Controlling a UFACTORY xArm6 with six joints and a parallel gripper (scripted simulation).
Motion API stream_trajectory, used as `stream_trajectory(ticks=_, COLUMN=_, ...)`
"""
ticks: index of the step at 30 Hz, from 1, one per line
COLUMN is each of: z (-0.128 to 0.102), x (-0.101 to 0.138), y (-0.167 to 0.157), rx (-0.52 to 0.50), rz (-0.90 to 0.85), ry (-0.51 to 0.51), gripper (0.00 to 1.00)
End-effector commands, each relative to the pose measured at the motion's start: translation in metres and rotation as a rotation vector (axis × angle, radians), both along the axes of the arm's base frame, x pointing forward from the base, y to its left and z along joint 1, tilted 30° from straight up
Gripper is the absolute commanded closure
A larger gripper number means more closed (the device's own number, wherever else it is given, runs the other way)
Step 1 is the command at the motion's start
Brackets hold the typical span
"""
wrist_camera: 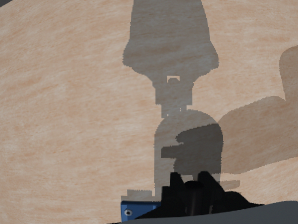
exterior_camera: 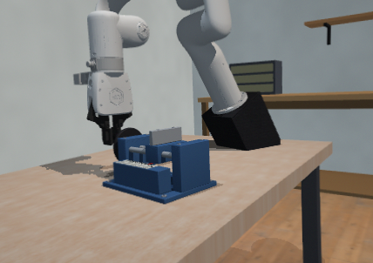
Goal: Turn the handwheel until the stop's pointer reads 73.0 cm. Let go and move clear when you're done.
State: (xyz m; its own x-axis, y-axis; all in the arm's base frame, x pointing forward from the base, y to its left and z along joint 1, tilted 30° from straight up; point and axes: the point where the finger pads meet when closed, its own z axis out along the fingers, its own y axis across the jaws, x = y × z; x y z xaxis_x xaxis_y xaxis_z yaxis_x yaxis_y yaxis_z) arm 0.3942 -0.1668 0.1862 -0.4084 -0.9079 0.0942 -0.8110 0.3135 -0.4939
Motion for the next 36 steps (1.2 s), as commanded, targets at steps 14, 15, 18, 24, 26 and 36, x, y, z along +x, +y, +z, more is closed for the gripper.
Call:
stream_trajectory(ticks=14, z=-0.023, x=0.021, y=-0.012, rx=0.000, rz=0.000, ry=0.000, gripper=0.94)
stream_trajectory(ticks=15, z=-0.026, x=0.021, y=-0.012, rx=0.000, rz=0.000, ry=0.000, gripper=0.94)
stream_trajectory(ticks=18, z=-0.033, x=0.021, y=-0.013, rx=0.000, rz=0.000, ry=0.000, gripper=0.94)
stream_trajectory(ticks=24, z=-0.040, x=0.019, y=-0.013, rx=0.000, rz=0.000, ry=0.000, gripper=0.94)
stream_trajectory(ticks=26, z=-0.043, x=0.017, y=-0.012, rx=0.000, rz=0.000, ry=0.000, gripper=0.94)
stream_trajectory(ticks=36, z=-0.056, x=0.005, y=-0.008, rx=0.000, rz=0.000, ry=0.000, gripper=0.94)
